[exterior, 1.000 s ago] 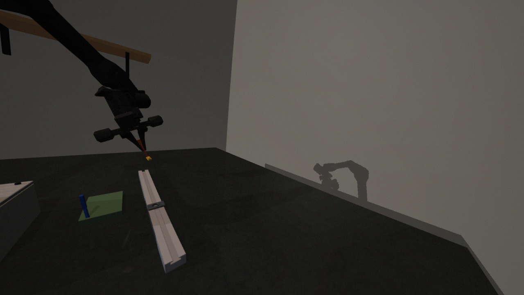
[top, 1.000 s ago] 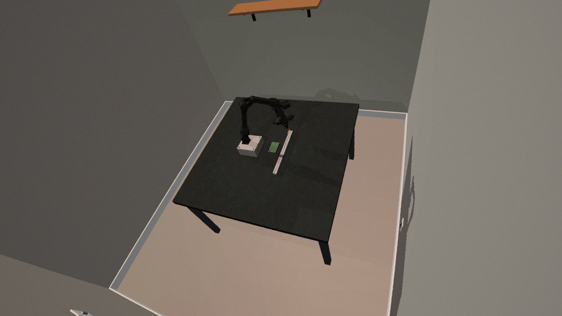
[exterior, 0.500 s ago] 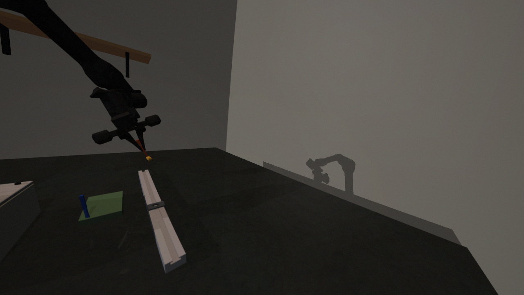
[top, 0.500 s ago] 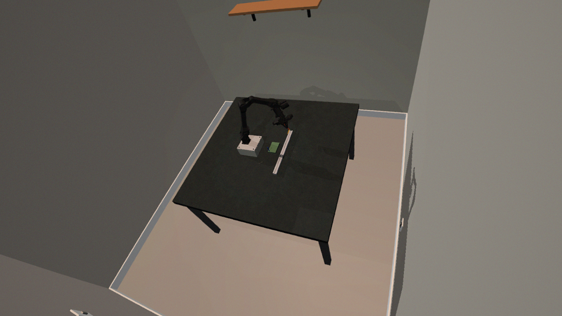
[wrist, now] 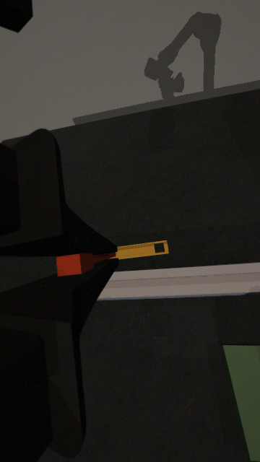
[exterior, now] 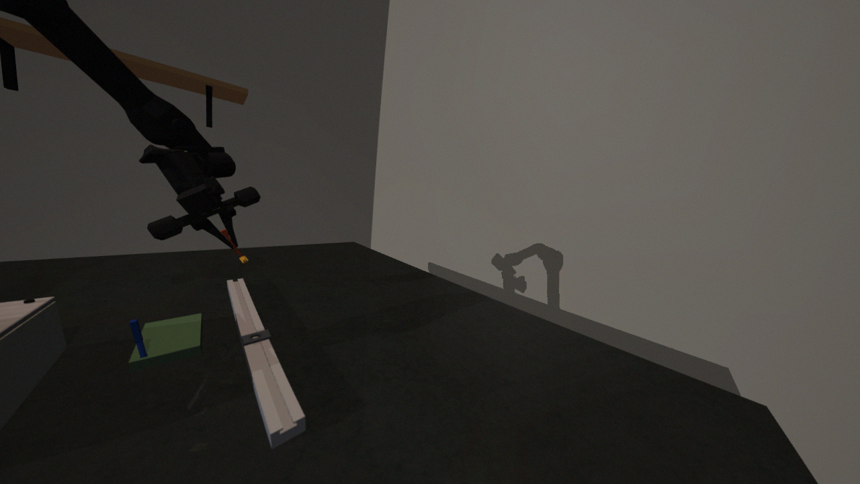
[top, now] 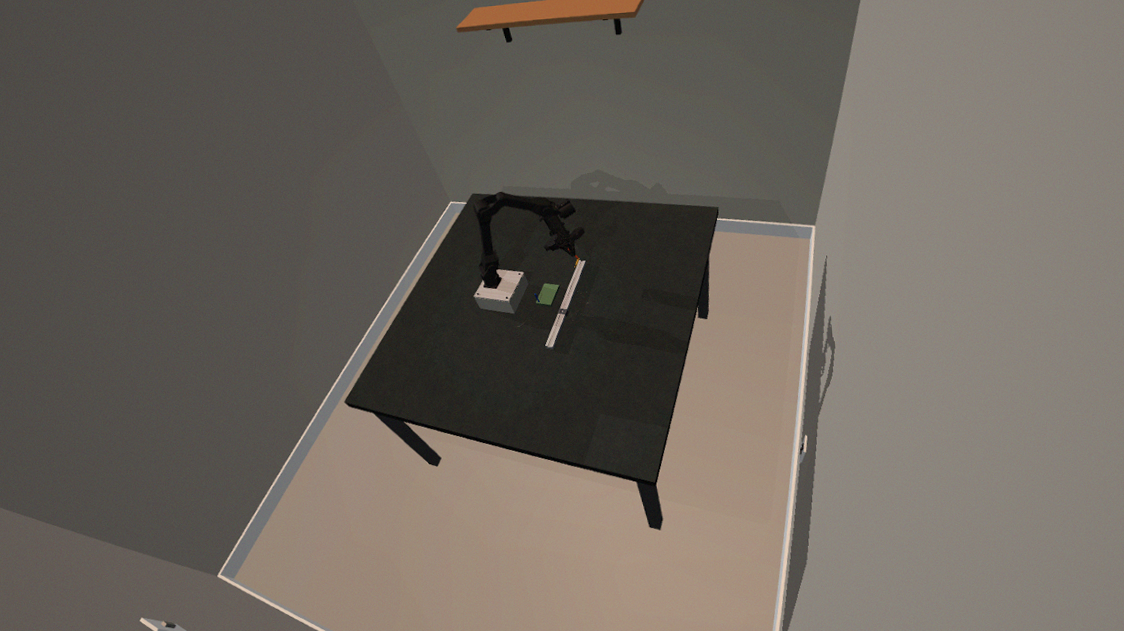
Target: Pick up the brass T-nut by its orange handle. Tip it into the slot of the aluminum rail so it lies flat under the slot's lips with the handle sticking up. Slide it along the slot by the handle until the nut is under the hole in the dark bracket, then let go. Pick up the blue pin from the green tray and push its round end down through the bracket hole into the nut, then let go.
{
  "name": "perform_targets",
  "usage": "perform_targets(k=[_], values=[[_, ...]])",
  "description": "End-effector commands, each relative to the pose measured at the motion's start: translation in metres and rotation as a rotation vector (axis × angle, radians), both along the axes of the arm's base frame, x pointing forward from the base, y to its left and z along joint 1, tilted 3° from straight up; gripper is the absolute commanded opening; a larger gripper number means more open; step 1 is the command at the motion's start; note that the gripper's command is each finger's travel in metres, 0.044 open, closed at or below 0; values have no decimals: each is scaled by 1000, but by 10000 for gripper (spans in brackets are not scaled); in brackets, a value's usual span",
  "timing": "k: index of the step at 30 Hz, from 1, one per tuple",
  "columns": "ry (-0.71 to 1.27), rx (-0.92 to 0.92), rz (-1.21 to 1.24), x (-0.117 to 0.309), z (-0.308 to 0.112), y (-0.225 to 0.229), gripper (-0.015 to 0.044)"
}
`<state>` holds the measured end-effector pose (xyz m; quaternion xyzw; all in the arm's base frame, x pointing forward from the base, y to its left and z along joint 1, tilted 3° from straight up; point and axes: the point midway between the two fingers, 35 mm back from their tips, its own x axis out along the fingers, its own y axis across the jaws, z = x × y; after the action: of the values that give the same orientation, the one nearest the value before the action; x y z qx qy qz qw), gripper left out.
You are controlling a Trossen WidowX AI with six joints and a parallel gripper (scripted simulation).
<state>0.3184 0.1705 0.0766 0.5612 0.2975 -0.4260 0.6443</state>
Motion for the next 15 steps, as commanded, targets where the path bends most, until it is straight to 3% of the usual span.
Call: perform_targets(k=[1,15], values=[[-16,-1,-7,-2,0,-2,-150],[-66,5,-12,-5,-1,-2,-150]])
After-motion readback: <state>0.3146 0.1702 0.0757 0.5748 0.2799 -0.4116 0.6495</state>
